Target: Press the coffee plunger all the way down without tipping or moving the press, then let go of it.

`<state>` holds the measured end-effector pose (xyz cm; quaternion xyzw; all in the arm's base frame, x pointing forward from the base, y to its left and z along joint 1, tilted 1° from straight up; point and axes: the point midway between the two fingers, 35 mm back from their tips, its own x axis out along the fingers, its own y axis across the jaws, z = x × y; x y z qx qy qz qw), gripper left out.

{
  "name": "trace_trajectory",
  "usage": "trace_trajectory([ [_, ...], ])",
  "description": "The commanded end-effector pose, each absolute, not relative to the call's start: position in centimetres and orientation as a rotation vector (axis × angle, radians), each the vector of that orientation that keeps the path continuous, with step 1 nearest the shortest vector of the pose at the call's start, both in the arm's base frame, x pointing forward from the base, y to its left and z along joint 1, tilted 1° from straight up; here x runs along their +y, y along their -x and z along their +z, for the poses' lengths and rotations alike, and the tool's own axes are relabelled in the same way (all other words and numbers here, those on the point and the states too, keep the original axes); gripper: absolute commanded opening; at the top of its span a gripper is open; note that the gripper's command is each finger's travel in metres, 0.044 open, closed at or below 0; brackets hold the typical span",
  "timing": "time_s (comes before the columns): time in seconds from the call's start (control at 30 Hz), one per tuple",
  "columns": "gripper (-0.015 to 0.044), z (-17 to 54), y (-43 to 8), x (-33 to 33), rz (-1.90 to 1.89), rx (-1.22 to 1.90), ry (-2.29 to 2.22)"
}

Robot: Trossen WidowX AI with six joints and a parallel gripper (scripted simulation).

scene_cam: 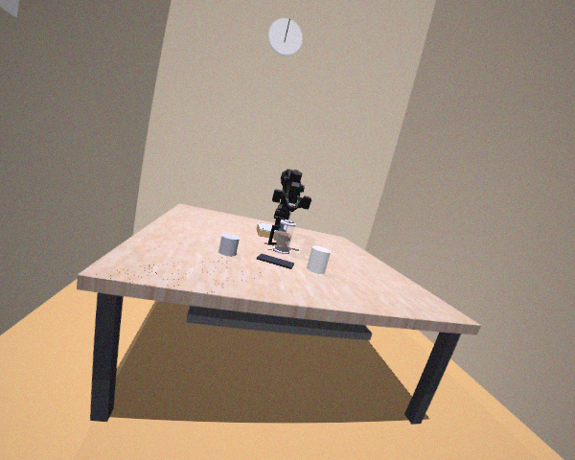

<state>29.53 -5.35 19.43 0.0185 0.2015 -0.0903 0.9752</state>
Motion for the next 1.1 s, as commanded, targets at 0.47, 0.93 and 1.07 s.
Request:
trace_trajectory([
  [0.47, 0.0131, 15.6, -30.4, -5.6, -0.177, 0.495, -0.039],
  [0.93, 0.0131, 15.7, -30.8, -5.7, -0.177, 0.495, -0.039],
  [1.07, 0.0131, 15.8, -30.9, -5.7, -0.177, 0.495, -0.039],
])
